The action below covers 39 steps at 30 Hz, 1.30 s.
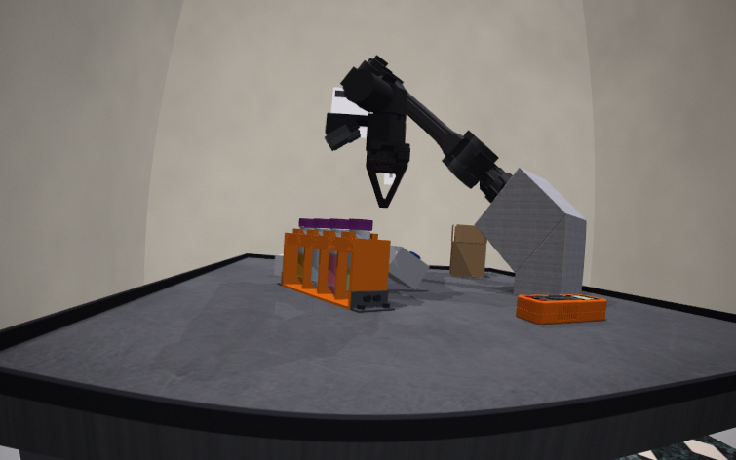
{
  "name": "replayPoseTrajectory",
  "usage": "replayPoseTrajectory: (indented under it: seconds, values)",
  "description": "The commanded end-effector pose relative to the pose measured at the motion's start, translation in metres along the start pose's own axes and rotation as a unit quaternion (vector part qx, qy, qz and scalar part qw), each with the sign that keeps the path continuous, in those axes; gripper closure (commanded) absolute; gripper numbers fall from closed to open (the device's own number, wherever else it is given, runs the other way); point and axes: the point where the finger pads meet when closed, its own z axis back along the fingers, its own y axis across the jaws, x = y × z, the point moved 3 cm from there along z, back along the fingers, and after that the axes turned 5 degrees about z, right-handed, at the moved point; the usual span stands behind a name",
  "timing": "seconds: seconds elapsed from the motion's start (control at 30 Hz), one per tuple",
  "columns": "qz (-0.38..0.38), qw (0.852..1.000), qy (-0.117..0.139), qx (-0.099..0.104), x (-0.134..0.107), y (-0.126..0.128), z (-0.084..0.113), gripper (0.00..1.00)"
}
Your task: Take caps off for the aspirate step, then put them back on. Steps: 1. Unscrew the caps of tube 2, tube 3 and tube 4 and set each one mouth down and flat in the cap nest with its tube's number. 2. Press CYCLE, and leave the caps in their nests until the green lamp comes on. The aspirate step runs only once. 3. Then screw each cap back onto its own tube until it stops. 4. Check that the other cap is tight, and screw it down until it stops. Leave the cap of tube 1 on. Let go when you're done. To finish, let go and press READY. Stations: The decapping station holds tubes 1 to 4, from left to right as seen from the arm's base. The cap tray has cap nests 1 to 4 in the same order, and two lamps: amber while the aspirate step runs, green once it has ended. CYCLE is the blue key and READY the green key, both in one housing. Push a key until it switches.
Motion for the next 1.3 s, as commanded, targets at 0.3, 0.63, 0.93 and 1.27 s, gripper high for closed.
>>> replayPoseTrajectory:
  seconds: [0.3, 0.63, 0.93, 1.27]
  values:
    - [0.01, 1.0, 0.0, 0.002, -0.036, -0.086, -0.025, 1.0]
    - [0.011, 1.0, 0.0, 0.001, -0.068, -0.151, -0.043, 1.0]
    - [0.029, 1.0, -0.001, 0.004, -0.081, -0.166, -0.048, 1.0]
    - [0.02, 1.0, 0.007, -0.002, -0.083, -0.171, -0.069, 1.0]
